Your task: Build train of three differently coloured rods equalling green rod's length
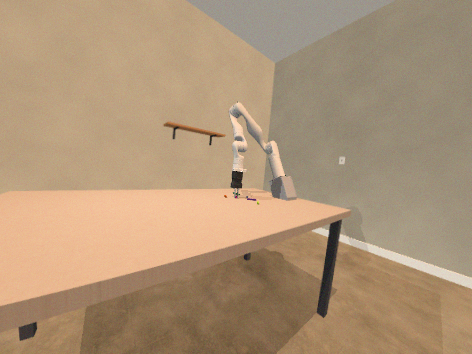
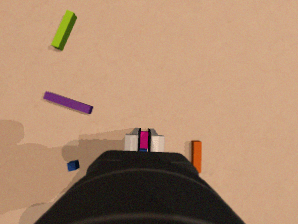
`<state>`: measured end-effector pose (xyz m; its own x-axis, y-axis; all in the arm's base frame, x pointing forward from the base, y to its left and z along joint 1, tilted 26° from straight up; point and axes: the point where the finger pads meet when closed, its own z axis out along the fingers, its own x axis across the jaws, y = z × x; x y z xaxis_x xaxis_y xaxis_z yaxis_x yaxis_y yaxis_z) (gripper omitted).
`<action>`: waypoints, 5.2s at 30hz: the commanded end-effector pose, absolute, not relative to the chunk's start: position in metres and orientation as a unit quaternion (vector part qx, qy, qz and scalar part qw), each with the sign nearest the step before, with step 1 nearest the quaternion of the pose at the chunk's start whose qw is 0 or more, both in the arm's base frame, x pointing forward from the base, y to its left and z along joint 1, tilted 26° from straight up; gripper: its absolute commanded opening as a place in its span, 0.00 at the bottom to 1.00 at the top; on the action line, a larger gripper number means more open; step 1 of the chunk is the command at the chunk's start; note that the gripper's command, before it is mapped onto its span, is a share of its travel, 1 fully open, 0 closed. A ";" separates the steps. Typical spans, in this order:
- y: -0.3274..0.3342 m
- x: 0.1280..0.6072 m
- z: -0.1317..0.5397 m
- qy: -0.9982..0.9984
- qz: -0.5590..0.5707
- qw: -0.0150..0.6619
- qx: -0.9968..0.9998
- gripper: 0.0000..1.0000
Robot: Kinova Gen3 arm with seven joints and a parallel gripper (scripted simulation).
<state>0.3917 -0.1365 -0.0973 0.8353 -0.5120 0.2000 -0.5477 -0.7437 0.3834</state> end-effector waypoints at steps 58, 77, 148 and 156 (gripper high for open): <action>-0.136 0.392 -0.098 -0.284 0.041 0.218 0.933 0.54; -0.118 0.394 -0.059 -0.284 0.041 0.218 0.933 0.54; 0.042 0.377 -0.104 -0.428 0.074 0.208 0.877 1.00; 0.048 0.374 -0.108 -0.435 0.076 0.209 0.873 1.00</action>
<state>0.3756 0.0456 -0.1068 0.6051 -0.7312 0.3151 -0.7947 -0.5304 0.2953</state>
